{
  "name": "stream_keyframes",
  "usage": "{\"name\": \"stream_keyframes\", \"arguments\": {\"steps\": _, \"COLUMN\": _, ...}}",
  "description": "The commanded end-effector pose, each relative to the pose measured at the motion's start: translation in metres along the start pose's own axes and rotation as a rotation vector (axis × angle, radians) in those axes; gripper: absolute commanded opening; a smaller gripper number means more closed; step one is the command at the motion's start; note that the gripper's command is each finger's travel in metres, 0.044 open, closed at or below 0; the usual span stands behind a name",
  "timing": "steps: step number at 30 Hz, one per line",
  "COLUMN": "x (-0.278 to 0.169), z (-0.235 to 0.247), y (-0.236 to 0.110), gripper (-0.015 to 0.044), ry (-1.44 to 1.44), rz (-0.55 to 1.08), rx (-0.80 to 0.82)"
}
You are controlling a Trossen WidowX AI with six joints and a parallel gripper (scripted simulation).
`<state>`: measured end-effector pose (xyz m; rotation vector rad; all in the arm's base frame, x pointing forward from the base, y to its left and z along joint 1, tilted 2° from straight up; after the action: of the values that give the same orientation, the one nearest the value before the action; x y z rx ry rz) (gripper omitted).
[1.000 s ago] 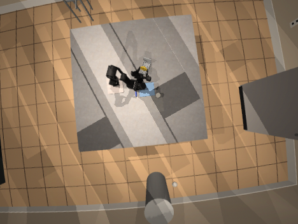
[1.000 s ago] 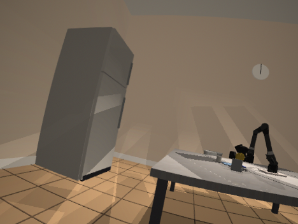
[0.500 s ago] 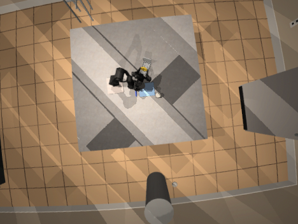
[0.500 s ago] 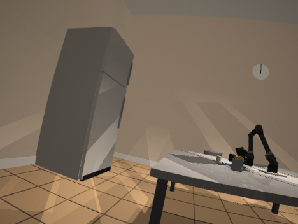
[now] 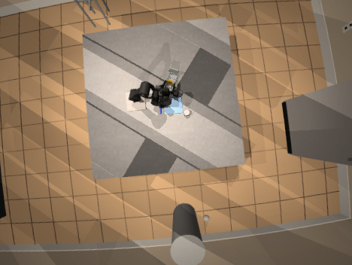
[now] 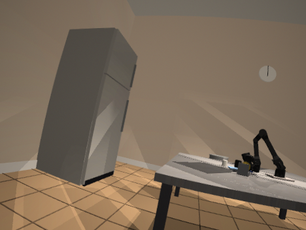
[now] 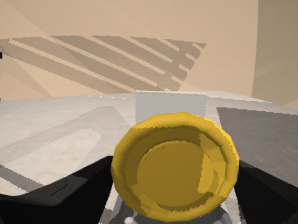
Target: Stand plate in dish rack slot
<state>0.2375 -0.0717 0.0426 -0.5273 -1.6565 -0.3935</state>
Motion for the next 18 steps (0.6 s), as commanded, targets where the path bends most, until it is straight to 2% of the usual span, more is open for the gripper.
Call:
{"name": "stream_keyframes", "arguments": {"steps": 1, "x": 0.0008, "z": -0.0001, "y": 0.0000, "gripper": 0.0000, "ry": -0.001, "rz": 0.000, "rx": 0.000}}
{"name": "stream_keyframes", "arguments": {"steps": 2, "x": 0.0008, "z": -0.0001, "y": 0.0000, "gripper": 0.0000, "ry": -0.001, "rz": 0.000, "rx": 0.000}}
{"name": "stream_keyframes", "arguments": {"steps": 17, "x": 0.0001, "z": 0.0000, "y": 0.0000, "gripper": 0.0394, "ry": 0.000, "rz": 0.000, "rx": 0.000}}
{"name": "stream_keyframes", "arguments": {"steps": 18, "x": 0.0001, "z": 0.0000, "y": 0.0000, "gripper": 0.0400, "ry": 0.000, "rz": 0.000, "rx": 0.000}}
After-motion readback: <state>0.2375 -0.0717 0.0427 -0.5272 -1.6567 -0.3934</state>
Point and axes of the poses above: the point midway between the two fingers, 35 mm back from their tips, its own y axis out along the fingers, its own z axis across the jaws, x = y × z, the point moved 10 cm from there along -y, back along the fingers, and after that the axes turned 7 degrees about -y, right-handed, at the moved point
